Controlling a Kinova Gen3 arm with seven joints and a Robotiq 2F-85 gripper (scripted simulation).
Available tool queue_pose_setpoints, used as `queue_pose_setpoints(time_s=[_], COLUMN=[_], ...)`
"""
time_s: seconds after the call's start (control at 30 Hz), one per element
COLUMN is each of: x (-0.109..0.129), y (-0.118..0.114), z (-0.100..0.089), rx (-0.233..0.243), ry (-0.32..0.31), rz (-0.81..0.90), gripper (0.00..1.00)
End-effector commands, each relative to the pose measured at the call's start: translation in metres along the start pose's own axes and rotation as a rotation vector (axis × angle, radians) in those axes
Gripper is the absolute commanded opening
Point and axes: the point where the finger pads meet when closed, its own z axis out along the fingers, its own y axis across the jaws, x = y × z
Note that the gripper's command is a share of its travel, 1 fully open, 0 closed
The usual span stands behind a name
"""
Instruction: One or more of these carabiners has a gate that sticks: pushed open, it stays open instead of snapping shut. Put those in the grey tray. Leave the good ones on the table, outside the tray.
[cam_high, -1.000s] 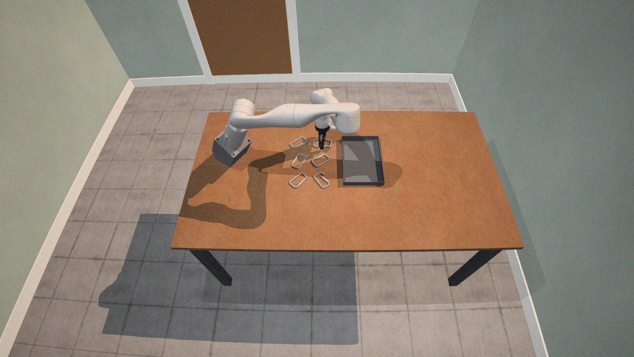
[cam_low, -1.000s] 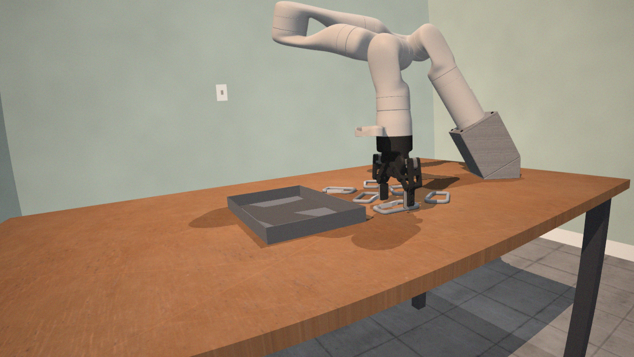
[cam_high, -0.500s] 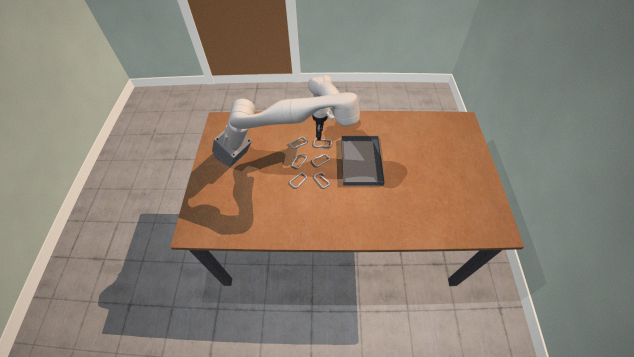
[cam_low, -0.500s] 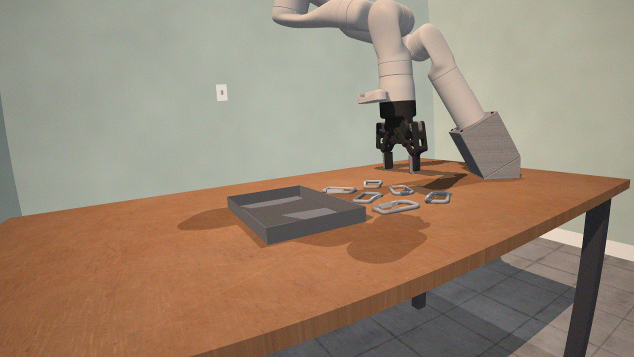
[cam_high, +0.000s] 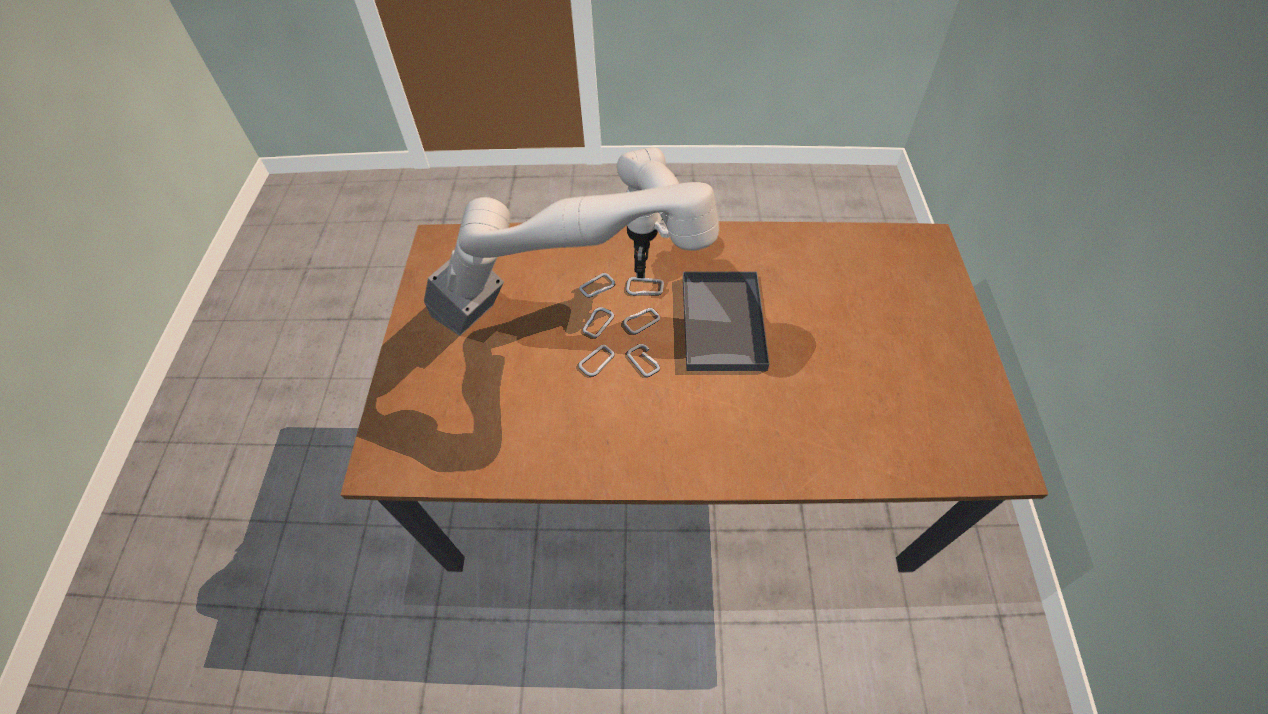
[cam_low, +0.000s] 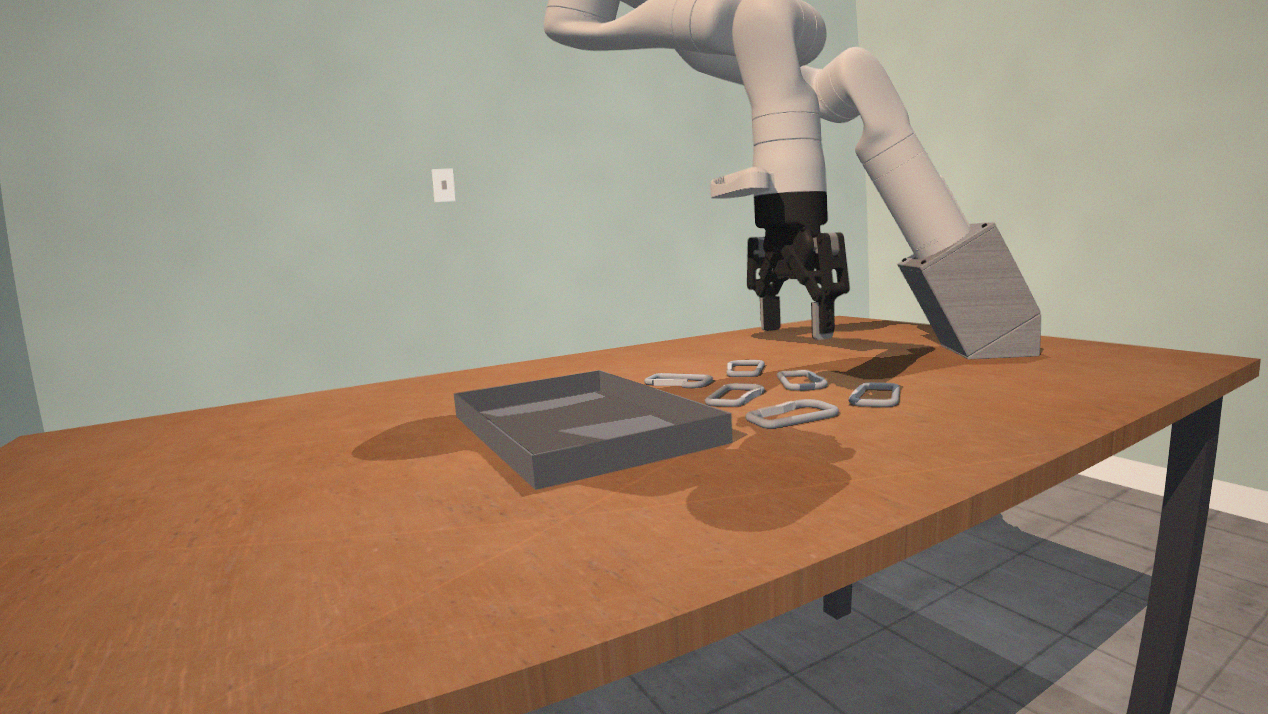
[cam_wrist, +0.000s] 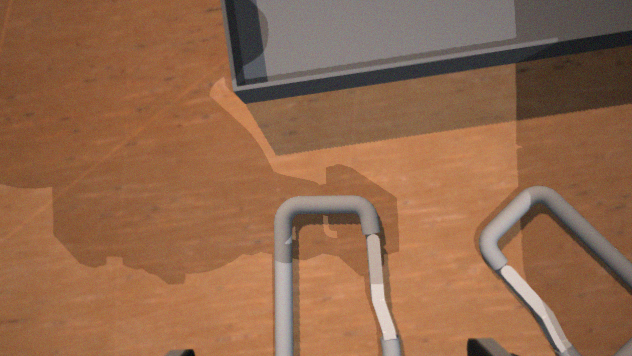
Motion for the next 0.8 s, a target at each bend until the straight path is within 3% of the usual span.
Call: queue_pose_setpoints(time_s=[0.0,0.2,0.23,0.77], x=[0.000,0.000,0.017,0.017], y=[-0.001,-0.001,0.050,0.050], z=[0.000,0.000,-0.001,-0.001], rx=[0.001,0.001,0.001,0.001], ry=[0.001,0.001,0.001,0.001], rz=[-0.001,-0.001,0.121,0.121], gripper=[1.00,1.00,1.00,1.00])
